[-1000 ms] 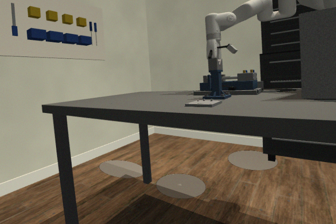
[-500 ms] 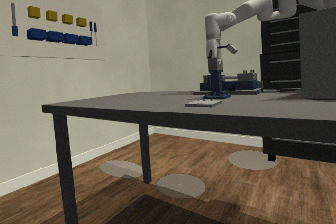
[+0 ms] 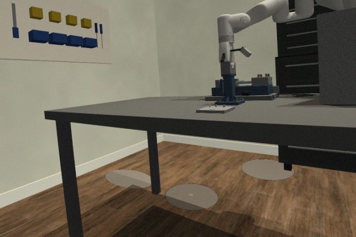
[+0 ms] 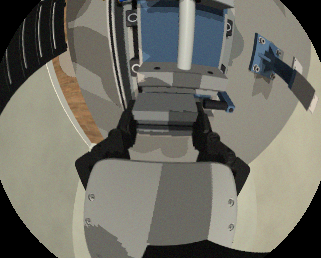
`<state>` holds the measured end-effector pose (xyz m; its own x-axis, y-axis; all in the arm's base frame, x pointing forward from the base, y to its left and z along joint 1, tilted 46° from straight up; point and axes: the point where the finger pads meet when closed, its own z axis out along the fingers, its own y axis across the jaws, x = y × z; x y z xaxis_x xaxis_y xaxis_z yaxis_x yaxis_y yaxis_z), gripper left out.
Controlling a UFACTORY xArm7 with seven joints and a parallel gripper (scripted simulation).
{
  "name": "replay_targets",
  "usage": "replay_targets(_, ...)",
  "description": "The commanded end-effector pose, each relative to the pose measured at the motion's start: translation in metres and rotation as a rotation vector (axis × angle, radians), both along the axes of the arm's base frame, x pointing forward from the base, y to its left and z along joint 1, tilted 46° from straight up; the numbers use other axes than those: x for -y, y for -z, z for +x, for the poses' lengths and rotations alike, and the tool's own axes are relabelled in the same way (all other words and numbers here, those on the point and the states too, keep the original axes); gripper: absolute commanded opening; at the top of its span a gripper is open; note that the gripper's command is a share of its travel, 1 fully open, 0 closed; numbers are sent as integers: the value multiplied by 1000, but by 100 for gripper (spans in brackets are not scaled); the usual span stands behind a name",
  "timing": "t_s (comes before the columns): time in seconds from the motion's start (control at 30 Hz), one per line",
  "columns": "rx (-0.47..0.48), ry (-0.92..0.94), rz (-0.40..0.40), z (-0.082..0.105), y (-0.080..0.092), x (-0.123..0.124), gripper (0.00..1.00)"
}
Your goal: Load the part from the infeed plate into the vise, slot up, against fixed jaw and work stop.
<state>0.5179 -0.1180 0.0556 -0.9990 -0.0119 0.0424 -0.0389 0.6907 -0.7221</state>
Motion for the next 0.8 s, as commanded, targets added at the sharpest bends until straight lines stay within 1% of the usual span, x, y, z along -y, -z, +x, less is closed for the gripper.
replay_targets(0.0,3,-4,2,2,-1,-2,0)
replay_targets(0.77,3,-4,2,1,4,3,0)
